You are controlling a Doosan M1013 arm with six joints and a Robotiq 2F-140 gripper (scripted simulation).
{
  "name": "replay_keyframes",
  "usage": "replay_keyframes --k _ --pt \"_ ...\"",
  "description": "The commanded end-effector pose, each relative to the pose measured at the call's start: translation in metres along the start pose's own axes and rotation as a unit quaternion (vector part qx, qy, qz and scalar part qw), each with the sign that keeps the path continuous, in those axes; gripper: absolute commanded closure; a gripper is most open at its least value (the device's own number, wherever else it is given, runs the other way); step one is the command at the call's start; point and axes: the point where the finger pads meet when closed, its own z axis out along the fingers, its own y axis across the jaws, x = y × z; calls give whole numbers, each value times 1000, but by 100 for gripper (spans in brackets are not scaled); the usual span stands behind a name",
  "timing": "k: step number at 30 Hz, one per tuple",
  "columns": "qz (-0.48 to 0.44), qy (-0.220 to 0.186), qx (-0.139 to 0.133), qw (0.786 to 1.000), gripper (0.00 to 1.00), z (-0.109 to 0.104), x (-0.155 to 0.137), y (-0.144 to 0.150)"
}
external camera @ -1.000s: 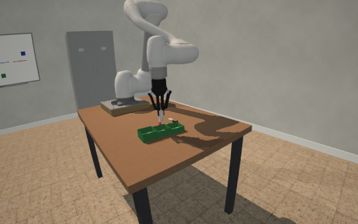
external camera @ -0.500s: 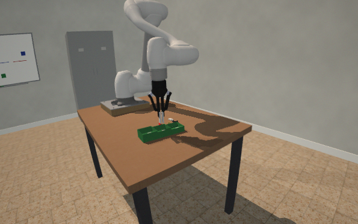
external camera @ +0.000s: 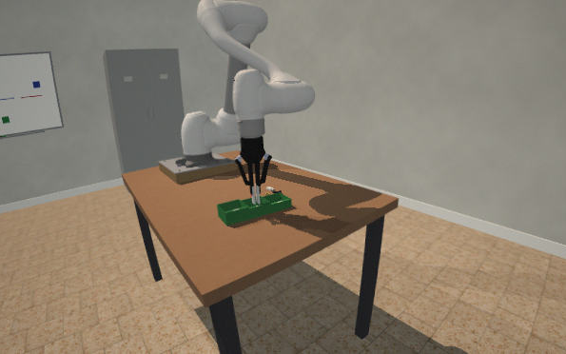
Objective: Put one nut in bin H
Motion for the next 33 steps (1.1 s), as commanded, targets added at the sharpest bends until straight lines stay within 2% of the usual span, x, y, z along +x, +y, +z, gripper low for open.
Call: replay_keyframes --k 1,33 --pt "3 0 2 1000 95 14 -1 -3" --pt "3 0 2 1000 95 17 -1 -3"
